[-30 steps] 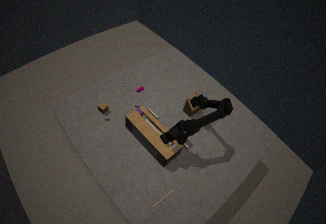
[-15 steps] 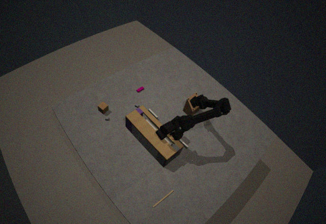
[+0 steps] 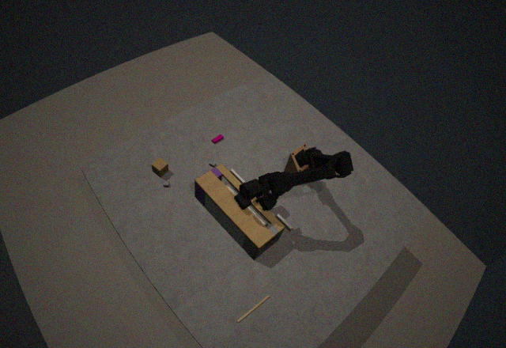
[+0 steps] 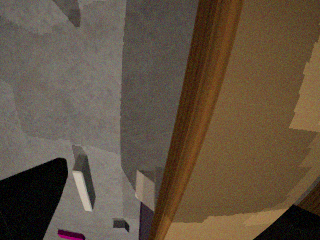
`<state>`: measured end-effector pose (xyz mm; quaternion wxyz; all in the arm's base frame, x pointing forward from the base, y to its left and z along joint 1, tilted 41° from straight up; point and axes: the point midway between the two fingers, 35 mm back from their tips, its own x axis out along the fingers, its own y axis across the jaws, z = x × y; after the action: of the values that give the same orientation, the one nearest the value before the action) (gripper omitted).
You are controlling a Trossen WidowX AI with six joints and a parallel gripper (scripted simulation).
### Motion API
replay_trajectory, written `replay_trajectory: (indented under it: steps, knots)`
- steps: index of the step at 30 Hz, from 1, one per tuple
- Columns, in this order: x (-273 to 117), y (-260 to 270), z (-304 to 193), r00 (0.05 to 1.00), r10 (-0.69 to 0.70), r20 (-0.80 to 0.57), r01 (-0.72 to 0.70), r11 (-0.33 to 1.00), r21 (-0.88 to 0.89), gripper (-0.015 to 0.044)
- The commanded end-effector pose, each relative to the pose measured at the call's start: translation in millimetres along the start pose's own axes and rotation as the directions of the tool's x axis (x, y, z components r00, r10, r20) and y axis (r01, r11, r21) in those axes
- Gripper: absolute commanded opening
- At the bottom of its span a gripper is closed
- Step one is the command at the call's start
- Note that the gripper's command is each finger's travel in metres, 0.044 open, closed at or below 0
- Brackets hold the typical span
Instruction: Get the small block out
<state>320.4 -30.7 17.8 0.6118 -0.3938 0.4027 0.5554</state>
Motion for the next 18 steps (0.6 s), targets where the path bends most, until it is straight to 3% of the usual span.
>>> replay_trajectory:
  steps: [1, 18]
  knots:
    - [3, 1, -6, 1.0, 0.004, -0.003, -0.004, 1.0, 0.002, 0.04]
    - [1, 0, 1, 1.0, 0.004, -0.003, -0.004, 1.0, 0.002, 0.04]
